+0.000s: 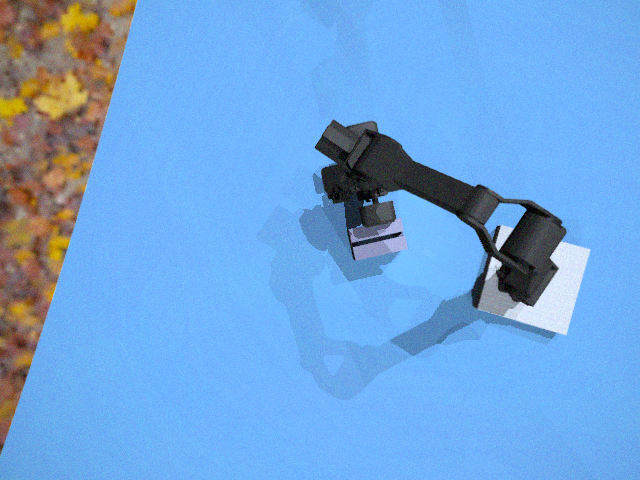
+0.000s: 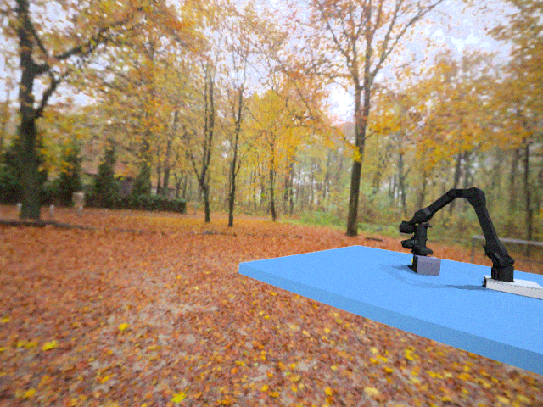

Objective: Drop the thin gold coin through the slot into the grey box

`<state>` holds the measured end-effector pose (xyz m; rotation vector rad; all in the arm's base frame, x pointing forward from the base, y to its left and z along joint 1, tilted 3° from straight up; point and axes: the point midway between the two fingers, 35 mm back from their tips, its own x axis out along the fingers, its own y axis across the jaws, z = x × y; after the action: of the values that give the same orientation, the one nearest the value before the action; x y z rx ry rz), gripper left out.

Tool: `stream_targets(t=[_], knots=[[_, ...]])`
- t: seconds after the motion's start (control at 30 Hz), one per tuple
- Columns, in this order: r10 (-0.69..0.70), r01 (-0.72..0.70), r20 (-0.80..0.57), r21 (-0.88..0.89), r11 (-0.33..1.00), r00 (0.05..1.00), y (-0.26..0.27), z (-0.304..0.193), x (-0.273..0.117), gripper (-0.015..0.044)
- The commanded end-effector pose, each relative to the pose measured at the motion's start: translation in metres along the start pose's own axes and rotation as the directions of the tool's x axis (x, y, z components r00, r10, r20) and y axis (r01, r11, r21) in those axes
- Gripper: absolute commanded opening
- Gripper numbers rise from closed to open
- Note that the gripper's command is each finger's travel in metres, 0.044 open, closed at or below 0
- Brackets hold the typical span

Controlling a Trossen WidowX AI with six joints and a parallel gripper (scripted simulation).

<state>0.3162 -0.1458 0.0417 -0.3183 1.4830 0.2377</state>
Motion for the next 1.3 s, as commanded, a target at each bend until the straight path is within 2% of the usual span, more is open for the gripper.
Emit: stream_targets(t=[0.0, 0.3, 1.27], knots=[[-0.001, 0.001, -0.002, -0.003, 1.0, 1.0, 0.0, -0.001, 0.001, 0.0], [-0.001, 0.001, -0.002, -0.003, 1.0, 1.0, 0.0, 0.0, -0.001, 0.0], [-0.003, 0.003, 0.001, 0.0, 1.0, 1.0, -0.002, 0.002, -0.073, 0.0]])
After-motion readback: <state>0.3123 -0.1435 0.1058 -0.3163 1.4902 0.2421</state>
